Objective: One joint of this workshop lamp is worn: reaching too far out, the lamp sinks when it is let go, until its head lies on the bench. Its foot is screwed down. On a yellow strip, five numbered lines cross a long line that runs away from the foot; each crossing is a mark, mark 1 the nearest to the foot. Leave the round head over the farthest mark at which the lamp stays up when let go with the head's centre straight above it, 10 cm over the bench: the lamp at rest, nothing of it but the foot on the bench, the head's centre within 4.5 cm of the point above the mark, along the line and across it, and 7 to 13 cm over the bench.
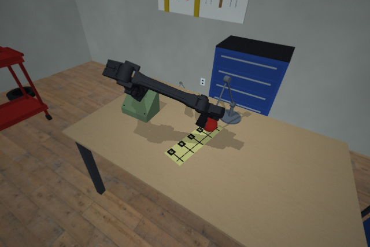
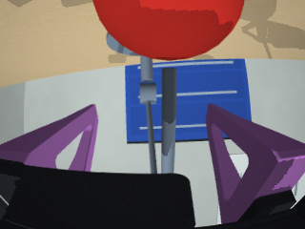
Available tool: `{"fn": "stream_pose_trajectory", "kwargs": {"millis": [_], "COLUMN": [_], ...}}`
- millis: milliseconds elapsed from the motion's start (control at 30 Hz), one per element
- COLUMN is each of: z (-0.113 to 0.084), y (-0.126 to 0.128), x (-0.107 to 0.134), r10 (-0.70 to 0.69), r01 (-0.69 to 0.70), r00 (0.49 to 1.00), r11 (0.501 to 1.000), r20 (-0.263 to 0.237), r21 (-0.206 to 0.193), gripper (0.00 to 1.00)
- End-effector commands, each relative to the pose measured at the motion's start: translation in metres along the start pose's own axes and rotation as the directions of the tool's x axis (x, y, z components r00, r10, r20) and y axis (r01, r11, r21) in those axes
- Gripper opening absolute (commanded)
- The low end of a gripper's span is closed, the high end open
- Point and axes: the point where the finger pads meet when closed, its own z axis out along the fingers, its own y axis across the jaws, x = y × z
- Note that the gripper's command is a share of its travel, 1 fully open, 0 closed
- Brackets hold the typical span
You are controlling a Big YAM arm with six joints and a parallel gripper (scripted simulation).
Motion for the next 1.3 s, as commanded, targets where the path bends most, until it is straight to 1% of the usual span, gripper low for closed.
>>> {"fn": "stream_pose_trajectory", "kwargs": {"millis": [0,300,867,1267], "z": [-0.018,0.004,-0.001,0.0], "y": [0.017,-0.009,-0.003,-0.005], "x": [-0.002,0.015,0.0,-0.001], "r10": [-0.001,-0.025,0.001,0.001], "r01": [0.001,0.025,-0.001,-0.001], "r00": [1.0,1.0,1.0,1.0], "r11": [0.999,1.0,1.0,1.0], "r20": [-0.005,-0.009,-0.003,-0.002], "r21": [-0.039,0.012,0.002,0.006], "gripper": [1.0,1.0,1.0,1.0]}}
